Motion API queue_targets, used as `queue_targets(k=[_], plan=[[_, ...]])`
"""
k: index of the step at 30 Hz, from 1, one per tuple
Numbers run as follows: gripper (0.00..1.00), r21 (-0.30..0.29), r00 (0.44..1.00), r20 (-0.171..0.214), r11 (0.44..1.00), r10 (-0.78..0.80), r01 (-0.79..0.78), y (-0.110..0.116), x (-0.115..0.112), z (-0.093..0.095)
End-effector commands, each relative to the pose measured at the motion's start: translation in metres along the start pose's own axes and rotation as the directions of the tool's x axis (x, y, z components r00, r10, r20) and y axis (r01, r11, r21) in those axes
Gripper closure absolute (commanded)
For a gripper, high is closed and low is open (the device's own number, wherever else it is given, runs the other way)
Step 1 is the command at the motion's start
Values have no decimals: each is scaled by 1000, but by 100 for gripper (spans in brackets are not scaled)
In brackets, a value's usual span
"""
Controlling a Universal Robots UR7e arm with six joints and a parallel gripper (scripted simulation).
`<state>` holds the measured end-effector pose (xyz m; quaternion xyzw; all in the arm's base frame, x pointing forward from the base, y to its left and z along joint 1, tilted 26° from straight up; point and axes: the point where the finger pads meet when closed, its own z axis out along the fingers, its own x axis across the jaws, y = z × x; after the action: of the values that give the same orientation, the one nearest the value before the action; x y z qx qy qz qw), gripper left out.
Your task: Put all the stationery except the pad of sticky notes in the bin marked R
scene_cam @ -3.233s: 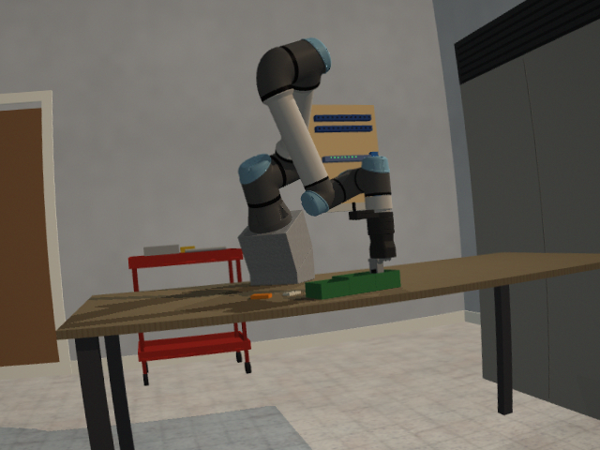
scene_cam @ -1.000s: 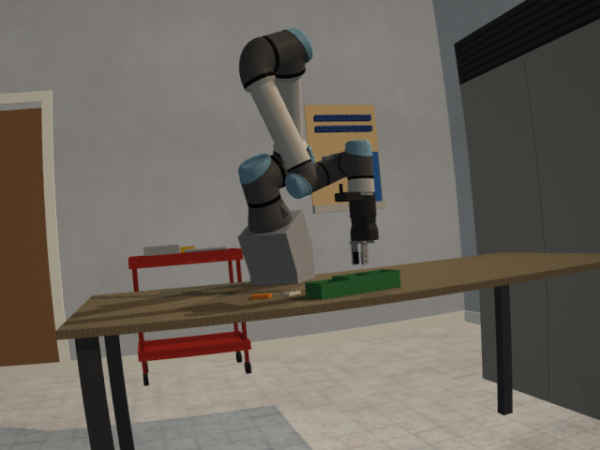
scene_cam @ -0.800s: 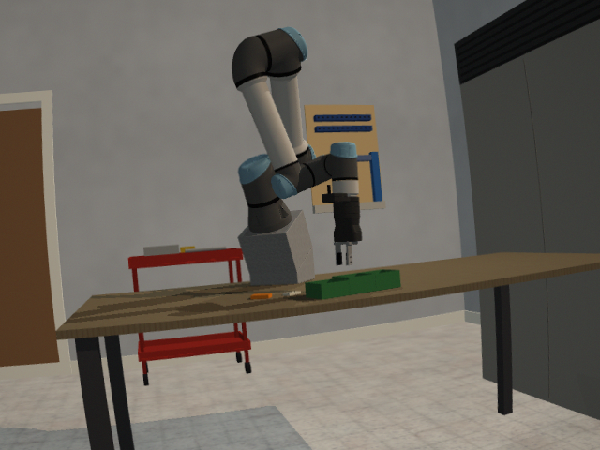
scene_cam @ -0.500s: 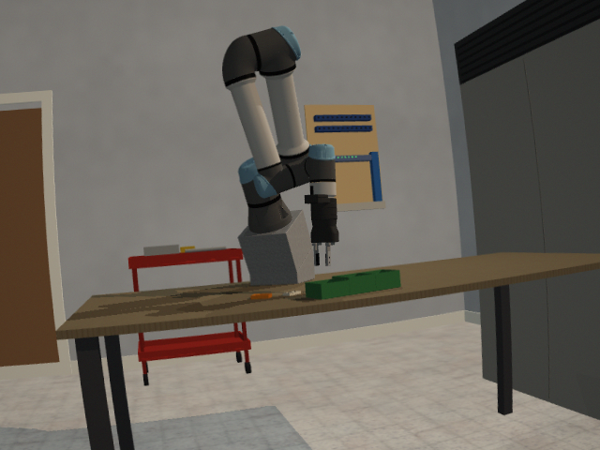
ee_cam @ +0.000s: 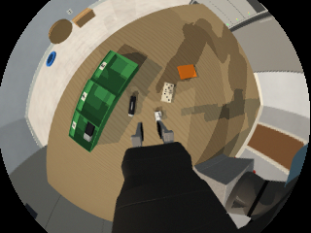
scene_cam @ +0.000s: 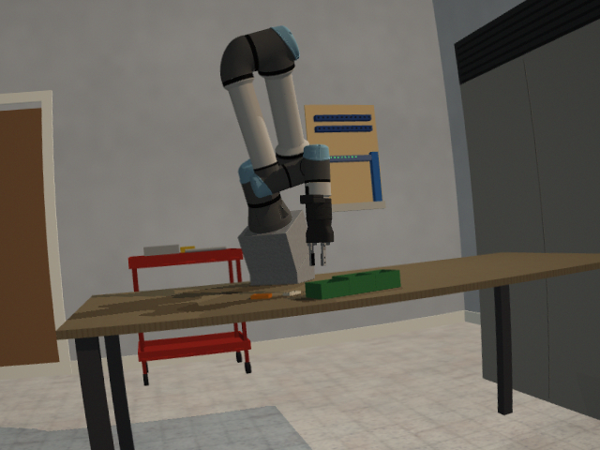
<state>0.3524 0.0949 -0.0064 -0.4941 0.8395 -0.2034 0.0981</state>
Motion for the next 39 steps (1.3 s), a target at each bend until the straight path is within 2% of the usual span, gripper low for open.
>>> queue_targets(k=[1, 23, 24, 26, 33, 34, 39], plan=[[38, -2, 998, 41, 999, -40, 41, -2, 47, 1], [38, -2, 998, 41, 999, -40, 41, -1, 47, 1], [38, -2, 999, 36, 999, -35, 35, -1, 8, 0], [38, -4, 999, 28, 1000, -26, 26, -3, 20, 1], [38, -4, 999, 28, 1000, -26, 26, -3, 20, 1], [38, -2, 998, 41, 999, -40, 41, -4, 28, 1], [38, -2, 998, 41, 999, -40, 41, -5, 38, 1]])
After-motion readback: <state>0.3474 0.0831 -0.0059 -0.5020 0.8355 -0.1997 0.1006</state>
